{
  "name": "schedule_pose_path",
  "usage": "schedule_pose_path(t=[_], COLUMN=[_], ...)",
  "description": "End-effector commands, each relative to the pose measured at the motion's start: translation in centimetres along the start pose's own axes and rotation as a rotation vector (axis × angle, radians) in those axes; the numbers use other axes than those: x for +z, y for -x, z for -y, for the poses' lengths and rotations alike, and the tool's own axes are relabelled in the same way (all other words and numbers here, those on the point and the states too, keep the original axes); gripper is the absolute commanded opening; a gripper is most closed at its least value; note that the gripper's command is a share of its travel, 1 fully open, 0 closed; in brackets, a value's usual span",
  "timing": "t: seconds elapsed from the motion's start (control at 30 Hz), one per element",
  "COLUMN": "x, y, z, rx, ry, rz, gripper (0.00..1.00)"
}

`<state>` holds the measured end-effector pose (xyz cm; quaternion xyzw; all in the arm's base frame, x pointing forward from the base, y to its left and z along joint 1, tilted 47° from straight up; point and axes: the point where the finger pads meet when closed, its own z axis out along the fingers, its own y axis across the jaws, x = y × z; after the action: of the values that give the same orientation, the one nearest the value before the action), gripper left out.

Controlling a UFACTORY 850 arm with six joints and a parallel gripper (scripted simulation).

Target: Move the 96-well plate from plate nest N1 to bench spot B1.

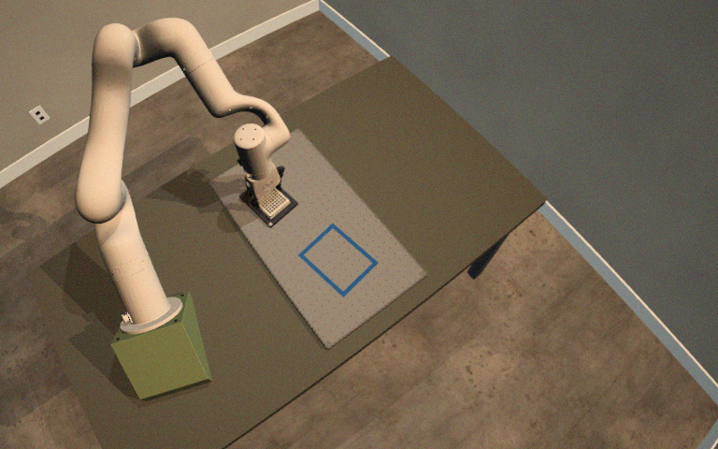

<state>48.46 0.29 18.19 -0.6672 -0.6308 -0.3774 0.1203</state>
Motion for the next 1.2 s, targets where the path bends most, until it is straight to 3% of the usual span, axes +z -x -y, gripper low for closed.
schedule_pose_path(t=[0.0,0.87,0.9,1.17], x=[0.29,0.68,0.63,0.62], y=[0.01,0.01,0.01,0.01], z=[-0.06,-0.06,-0.06,-0.06], rx=[0.000,0.000,0.000,0.000], ry=[0.001,0.001,0.001,0.001], rz=[0.000,0.000,0.000,0.000], gripper=[1.00,1.00,0.00,0.00])
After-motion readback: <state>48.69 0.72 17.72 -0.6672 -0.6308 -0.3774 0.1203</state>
